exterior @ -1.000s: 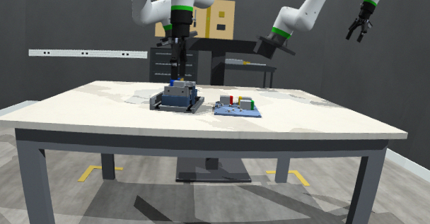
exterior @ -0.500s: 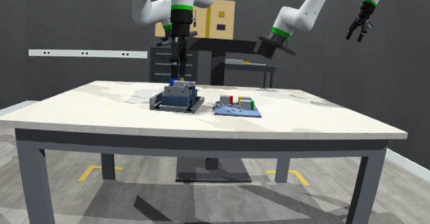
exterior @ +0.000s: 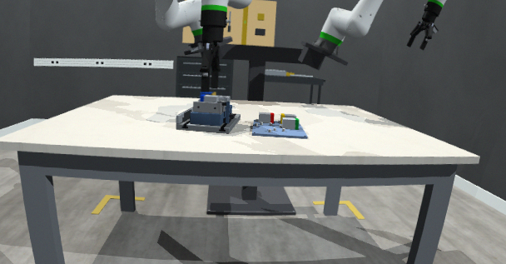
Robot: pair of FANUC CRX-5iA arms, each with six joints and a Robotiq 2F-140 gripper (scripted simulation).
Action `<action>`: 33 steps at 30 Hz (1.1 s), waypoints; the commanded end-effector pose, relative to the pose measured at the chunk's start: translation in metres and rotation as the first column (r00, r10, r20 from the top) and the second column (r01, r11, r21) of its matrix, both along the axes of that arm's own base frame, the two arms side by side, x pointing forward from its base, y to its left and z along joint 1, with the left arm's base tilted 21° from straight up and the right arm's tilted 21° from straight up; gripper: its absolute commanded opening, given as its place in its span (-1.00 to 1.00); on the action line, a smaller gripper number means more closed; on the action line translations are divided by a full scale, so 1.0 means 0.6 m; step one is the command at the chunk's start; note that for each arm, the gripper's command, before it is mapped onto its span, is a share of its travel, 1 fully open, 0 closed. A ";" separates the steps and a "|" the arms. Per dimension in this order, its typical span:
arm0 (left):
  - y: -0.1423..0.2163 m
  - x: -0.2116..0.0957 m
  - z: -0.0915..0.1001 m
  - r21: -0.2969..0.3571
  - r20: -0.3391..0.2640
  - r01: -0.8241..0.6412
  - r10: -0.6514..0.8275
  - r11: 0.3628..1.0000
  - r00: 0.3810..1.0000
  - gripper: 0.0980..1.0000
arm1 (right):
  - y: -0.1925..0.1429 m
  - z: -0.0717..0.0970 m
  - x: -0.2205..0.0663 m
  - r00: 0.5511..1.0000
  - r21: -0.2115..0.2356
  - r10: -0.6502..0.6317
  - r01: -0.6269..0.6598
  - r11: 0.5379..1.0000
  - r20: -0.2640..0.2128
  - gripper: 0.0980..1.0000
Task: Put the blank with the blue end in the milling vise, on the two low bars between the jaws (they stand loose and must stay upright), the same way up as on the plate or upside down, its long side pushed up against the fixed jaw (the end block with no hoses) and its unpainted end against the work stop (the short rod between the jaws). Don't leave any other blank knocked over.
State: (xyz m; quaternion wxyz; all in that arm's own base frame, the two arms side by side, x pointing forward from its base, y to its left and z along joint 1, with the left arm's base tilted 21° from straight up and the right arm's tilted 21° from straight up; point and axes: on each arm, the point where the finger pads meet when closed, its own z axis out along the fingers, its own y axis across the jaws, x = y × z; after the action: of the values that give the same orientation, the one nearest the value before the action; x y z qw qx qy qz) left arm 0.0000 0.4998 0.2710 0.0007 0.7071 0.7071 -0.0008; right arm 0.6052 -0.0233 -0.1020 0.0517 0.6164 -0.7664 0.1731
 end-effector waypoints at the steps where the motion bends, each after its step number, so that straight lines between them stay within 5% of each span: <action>1: 0.000 0.000 0.002 0.002 0.000 0.000 0.000 1.000 1.000 1.00 | 0.001 0.002 0.001 1.000 0.000 0.001 -0.001 1.000 0.002 1.00; 33: 0.000 0.000 0.002 0.002 0.000 0.000 0.000 1.000 1.000 1.00 | 0.004 0.012 0.000 1.000 0.000 0.001 -0.001 1.000 0.002 1.00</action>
State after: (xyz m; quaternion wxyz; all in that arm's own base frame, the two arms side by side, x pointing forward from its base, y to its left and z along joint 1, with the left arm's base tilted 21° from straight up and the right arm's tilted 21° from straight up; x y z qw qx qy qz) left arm 0.0000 0.4998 0.2710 0.0007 0.7071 0.7071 -0.0008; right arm 0.6044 -0.0213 -0.0962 0.0517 0.6164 -0.7664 0.1731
